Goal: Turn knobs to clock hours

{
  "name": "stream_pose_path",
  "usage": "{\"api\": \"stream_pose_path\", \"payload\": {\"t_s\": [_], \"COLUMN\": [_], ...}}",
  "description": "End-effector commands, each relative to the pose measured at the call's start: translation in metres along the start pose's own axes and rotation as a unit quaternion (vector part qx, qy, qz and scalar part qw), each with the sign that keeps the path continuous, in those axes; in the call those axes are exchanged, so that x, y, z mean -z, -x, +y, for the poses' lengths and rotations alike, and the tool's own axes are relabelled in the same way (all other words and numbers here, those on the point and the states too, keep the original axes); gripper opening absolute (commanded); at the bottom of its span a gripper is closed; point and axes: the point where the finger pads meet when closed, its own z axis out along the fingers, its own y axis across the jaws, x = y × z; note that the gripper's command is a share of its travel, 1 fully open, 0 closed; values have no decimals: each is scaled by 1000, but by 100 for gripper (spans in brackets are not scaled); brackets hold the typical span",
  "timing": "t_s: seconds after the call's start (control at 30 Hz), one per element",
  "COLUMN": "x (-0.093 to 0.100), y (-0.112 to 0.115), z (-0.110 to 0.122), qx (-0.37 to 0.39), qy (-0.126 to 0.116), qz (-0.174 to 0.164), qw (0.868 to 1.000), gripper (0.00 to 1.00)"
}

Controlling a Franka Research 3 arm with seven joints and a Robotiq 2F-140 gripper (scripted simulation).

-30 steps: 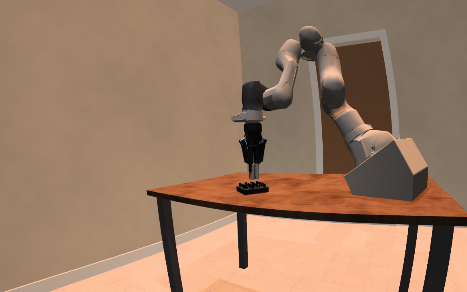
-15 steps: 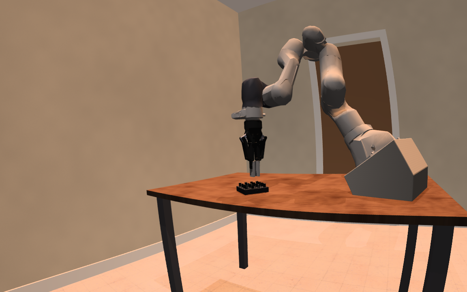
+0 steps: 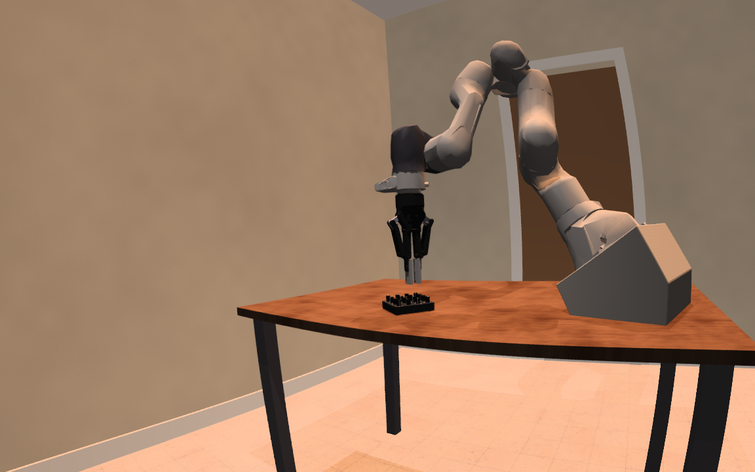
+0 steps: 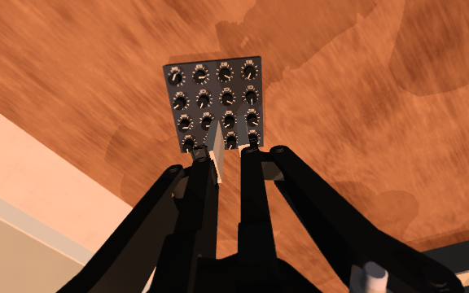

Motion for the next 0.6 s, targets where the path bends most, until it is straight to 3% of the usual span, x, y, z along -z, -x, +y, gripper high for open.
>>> {"api": "stream_pose_path", "payload": {"t_s": [0.0, 0.57], "x": [1, 6], "y": [1, -3], "z": [1, 5], "qx": [-78, -226], "qy": [1, 0], "qz": [2, 1], "qw": [997, 974], "gripper": [12, 12]}}
